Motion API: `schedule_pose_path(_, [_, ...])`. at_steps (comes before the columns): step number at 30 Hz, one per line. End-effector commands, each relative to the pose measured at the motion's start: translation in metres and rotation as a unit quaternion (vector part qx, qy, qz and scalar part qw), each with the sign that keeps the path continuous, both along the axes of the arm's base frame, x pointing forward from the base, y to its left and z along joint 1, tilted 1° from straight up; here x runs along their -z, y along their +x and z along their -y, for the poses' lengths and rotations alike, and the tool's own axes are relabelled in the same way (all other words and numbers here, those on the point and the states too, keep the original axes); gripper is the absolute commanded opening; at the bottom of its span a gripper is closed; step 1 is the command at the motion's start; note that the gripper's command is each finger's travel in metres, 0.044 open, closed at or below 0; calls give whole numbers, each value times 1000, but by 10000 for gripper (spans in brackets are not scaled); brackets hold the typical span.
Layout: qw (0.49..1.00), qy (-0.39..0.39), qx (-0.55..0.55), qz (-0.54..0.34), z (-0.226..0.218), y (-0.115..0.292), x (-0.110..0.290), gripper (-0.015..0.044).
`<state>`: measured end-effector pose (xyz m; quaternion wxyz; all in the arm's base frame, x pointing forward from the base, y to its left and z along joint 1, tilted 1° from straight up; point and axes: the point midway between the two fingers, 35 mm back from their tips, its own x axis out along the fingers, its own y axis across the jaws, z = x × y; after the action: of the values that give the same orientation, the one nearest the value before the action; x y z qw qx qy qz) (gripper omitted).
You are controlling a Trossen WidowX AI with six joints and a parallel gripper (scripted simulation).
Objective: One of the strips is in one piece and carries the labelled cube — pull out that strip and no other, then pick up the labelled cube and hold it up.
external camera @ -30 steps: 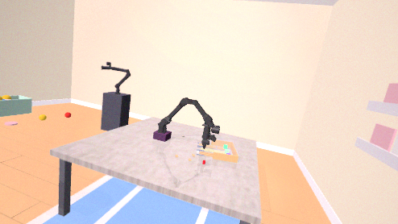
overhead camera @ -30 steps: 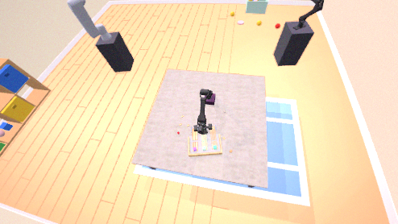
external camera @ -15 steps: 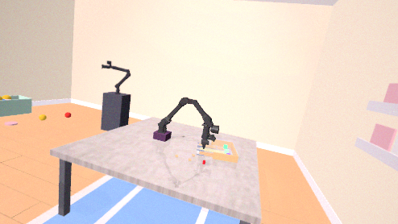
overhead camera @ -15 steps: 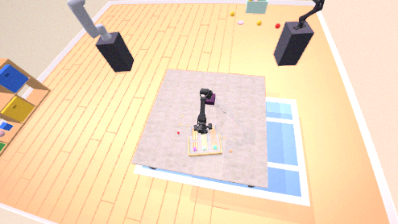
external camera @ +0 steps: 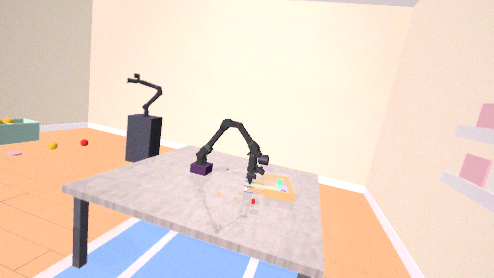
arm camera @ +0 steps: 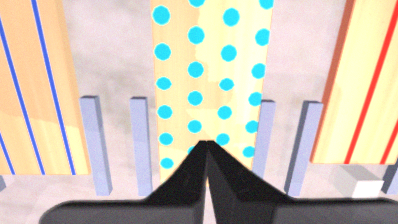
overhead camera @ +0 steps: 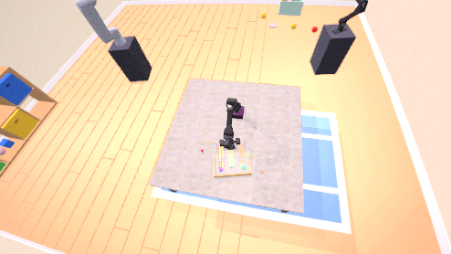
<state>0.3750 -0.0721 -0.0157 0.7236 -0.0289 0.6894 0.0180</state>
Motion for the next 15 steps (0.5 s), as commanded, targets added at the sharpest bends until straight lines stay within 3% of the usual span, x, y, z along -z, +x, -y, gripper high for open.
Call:
schedule_pose_path(1, [1000, 0, -2, -12, 1, -12, 6, 0])
schedule_pose_path(15, [1000, 0, -2, -13, 2, -33, 8, 0])
